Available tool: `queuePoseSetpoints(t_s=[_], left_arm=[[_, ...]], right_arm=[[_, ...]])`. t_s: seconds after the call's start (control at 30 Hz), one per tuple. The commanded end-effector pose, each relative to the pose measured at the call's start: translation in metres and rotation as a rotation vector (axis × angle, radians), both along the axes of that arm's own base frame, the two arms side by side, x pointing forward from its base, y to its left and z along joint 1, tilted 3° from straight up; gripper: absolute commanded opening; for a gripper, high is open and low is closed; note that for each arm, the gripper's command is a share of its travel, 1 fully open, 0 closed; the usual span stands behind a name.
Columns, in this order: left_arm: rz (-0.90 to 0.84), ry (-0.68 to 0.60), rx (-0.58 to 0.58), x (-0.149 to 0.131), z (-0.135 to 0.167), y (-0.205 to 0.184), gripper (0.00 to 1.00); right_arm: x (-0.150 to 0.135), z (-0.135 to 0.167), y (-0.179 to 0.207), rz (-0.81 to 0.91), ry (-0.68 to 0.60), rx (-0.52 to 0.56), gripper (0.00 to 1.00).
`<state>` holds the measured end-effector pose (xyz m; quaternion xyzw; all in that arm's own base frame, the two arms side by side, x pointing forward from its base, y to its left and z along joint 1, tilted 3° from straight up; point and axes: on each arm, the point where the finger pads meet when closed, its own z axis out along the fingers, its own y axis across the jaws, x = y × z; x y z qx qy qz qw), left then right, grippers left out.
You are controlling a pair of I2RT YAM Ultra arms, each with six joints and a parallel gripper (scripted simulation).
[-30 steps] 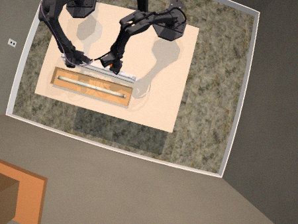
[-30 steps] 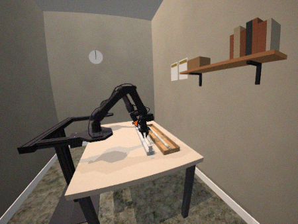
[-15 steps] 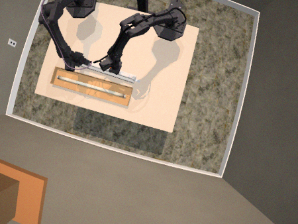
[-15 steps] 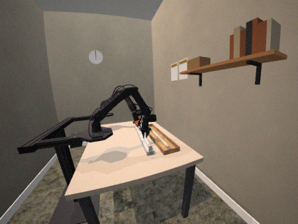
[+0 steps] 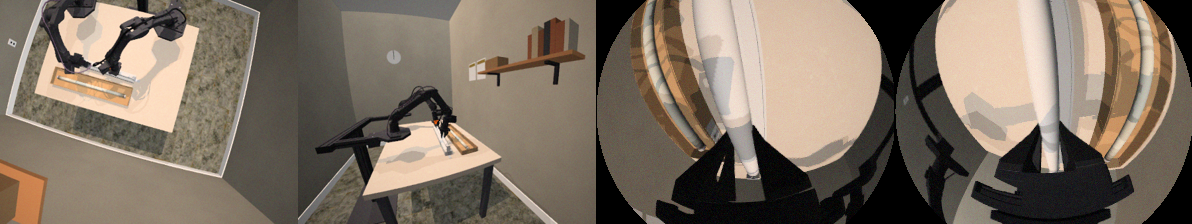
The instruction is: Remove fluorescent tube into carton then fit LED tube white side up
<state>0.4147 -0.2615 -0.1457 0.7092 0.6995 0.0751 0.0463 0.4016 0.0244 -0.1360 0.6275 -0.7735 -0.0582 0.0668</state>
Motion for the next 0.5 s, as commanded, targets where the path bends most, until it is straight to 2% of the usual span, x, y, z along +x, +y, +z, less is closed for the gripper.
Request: queuePoseSetpoints(t_s=[0.0, 0.33, 0.37, 0.43, 0.47], left_arm=[[0.007, 0.046, -0.018, 0.006, 0.005, 0.001, 0.11], [0.011, 0.121, -0.019, 0.007, 0.005, 0.001, 0.11], [0.013, 0.079, -0.026, 0.016, 0.005, -0.002, 0.11], [0.013, 0.079, -0.026, 0.016, 0.005, -0.002, 0.11], [0.011, 0.128, -0.020, 0.008, 0.005, 0.000, 0.11]], right_arm=[[0.009, 0.006, -0.002, -0.007, 0.013, 0.027, 0.11], [0.011, 0.006, -0.002, -0.009, 0.083, 0.043, 0.11], [0.022, 0.005, 0.003, 0.002, 0.036, 0.040, 0.11], [0.022, 0.005, 0.003, 0.002, 0.036, 0.040, 0.11], [0.011, 0.005, 0.001, -0.002, 0.096, 0.046, 0.11]])
